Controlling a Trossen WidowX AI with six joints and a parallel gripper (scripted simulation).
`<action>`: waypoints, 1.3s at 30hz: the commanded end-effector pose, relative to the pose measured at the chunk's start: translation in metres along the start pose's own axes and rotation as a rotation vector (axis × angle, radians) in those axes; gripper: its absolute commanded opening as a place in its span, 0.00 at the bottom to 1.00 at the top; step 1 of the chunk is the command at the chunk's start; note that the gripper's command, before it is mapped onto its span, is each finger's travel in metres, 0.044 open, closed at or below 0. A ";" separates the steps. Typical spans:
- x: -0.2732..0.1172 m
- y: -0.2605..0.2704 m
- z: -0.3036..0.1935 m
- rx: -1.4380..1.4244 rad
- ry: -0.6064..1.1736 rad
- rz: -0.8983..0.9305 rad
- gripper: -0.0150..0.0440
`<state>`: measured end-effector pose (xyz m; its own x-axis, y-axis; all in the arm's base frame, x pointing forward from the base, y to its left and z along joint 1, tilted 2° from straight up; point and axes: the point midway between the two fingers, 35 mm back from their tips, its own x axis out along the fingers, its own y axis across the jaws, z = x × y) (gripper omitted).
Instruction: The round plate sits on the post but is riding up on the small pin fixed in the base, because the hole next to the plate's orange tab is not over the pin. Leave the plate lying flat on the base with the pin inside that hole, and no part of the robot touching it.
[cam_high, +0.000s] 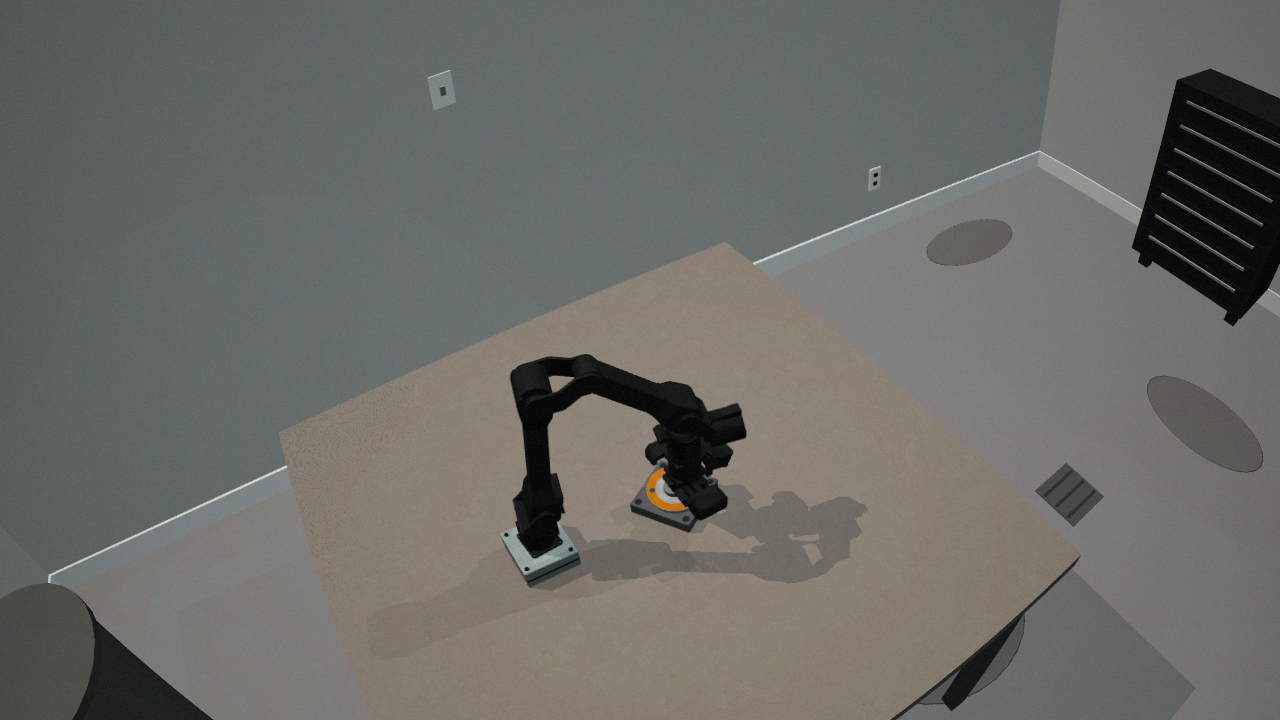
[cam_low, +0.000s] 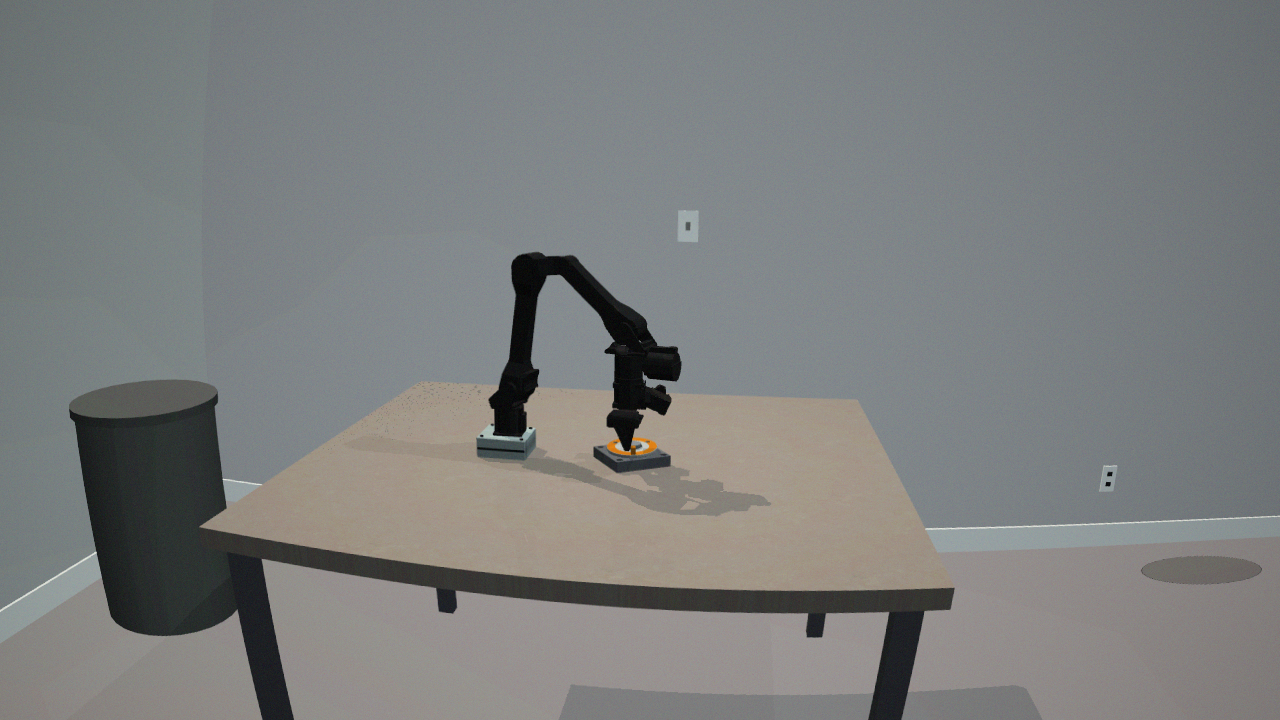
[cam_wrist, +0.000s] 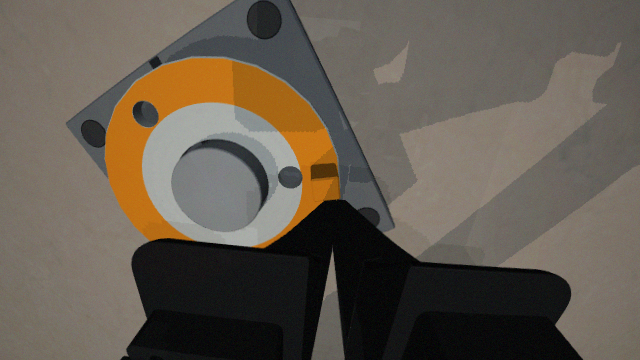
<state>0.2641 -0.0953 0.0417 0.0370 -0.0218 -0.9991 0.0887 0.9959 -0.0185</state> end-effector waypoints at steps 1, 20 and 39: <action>0.000 -0.001 0.008 0.000 -0.004 -0.003 0.25; -0.001 0.007 0.030 0.000 -0.005 -0.003 0.25; -0.004 0.025 0.048 0.000 -0.007 -0.001 0.25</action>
<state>0.3101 -0.0790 0.0483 0.0480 -0.0305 -0.9984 0.0873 0.9958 -0.0262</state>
